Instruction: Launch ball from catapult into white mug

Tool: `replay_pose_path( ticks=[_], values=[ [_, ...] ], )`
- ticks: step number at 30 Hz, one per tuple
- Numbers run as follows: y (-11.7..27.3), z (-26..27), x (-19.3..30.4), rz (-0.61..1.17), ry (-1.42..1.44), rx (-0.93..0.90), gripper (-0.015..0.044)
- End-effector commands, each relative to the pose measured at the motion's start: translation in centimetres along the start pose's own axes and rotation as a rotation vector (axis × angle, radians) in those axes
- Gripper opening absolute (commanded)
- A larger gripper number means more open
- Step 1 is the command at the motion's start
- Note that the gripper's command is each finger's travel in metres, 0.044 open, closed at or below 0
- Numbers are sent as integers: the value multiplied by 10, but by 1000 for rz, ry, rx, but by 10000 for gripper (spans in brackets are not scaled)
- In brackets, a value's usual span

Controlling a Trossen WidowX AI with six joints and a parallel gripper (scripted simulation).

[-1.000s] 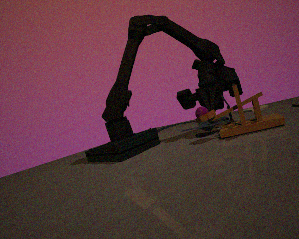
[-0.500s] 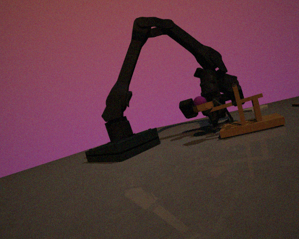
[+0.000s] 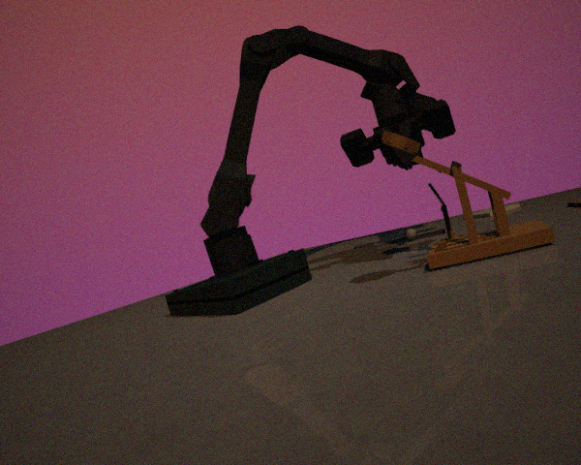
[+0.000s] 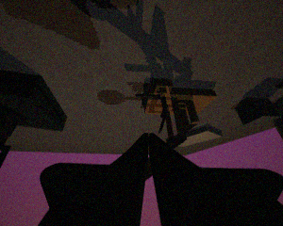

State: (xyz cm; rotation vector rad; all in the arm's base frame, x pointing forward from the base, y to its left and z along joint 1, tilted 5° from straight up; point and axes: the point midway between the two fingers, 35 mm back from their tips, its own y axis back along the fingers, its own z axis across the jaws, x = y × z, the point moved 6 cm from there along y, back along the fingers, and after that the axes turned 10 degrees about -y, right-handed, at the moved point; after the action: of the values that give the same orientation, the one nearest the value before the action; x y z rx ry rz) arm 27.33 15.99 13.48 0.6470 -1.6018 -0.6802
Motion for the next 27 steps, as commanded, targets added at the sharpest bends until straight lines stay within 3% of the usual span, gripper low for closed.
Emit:
replay_pose_path(
  ticks=[1, 16, 27],
  values=[
    [-6, -2, -2, 2, -13, -12, 53],
    [-15, -54, 10, -205, -431, -67, 440],
    [-18, -99, 26, -369, -760, -85, 440]
  ],
)
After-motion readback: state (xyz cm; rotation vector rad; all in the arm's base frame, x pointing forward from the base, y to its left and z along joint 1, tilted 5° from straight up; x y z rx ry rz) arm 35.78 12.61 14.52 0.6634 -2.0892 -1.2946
